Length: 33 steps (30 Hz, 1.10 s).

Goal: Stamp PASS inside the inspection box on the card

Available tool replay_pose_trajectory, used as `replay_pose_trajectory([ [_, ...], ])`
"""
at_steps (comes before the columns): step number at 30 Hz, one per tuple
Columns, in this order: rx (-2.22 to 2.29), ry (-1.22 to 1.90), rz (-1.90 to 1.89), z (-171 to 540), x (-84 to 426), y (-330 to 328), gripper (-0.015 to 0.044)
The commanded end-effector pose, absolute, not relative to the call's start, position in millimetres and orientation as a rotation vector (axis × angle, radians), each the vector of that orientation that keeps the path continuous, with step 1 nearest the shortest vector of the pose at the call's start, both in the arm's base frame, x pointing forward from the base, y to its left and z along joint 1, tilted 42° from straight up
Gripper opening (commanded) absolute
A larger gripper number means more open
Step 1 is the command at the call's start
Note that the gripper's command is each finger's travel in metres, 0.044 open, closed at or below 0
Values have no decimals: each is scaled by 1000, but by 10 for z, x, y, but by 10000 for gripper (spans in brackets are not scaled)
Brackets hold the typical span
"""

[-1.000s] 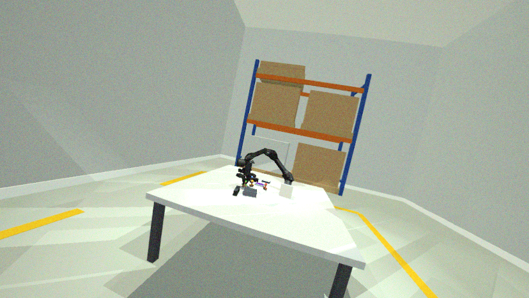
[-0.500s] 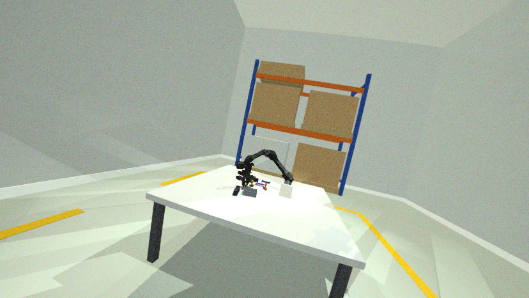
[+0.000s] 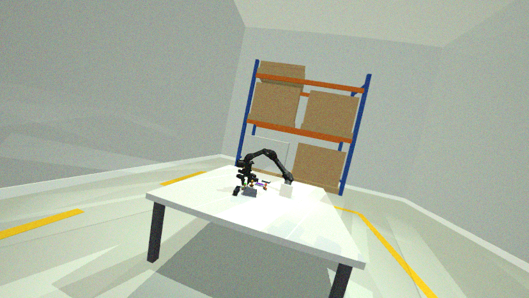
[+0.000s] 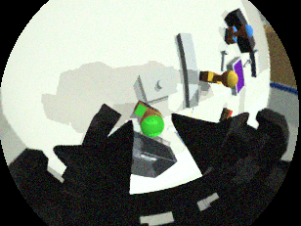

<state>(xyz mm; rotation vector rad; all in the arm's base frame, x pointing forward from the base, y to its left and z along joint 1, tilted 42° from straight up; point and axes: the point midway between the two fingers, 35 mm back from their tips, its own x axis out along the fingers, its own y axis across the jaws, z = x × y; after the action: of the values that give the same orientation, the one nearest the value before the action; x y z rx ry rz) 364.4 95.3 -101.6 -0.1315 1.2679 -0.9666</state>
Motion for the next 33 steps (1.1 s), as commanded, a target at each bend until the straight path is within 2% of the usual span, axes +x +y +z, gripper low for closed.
replay_pose_trajectory([
  [1,-120,1254,-944,-618,3691,1389,262],
  [5,-125,1254,-944,-286,3641,1654,262],
  [33,-131,1253,-940,-284,3647,1651,262],
])
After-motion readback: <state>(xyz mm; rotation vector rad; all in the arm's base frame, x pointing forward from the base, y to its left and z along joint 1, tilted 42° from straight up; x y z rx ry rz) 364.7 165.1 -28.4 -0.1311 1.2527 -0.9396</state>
